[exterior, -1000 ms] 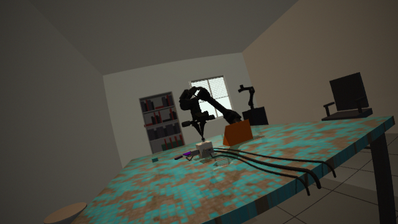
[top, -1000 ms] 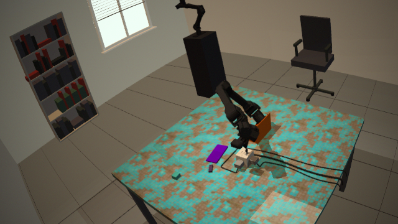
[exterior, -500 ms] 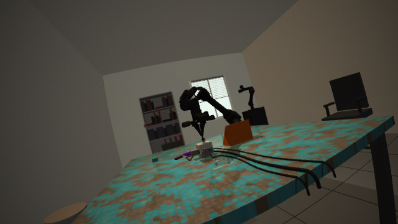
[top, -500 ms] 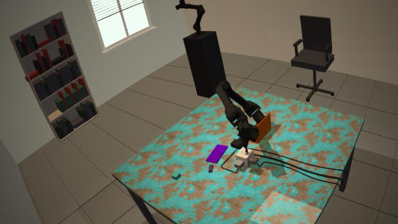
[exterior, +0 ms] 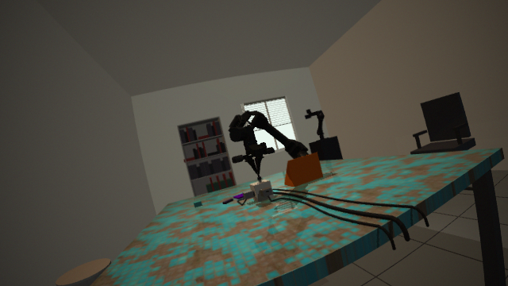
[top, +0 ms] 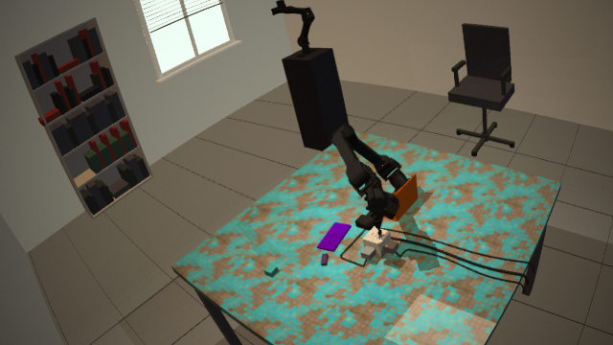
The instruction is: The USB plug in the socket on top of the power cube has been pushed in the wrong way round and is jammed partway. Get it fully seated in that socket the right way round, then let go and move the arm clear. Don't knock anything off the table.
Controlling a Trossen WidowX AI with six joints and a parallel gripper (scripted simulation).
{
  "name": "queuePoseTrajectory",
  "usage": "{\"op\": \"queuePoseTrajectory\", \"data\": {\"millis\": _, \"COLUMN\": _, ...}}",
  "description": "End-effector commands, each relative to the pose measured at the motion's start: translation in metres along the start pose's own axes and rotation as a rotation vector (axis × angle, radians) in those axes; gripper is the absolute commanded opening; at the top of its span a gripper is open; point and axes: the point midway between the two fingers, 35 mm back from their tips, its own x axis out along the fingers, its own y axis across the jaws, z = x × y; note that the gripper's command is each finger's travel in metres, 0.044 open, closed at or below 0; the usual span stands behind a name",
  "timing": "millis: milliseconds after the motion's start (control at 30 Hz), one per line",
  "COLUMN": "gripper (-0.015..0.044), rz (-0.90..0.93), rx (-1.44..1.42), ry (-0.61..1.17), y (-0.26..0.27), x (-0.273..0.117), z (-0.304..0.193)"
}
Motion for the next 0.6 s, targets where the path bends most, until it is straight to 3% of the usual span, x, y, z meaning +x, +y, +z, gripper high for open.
{"op": "queuePoseTrajectory", "data": {"millis": 0, "gripper": 0.0, "rz": -0.002, "rx": -0.004, "ry": 0.003, "y": 0.0, "x": 0.0012, "z": -0.0002}}
{"op": "queuePoseTrajectory", "data": {"millis": 567, "gripper": 0.0, "rz": -0.002, "rx": -0.004, "ry": 0.003, "y": 0.0, "x": 0.0032, "z": -0.0002}}
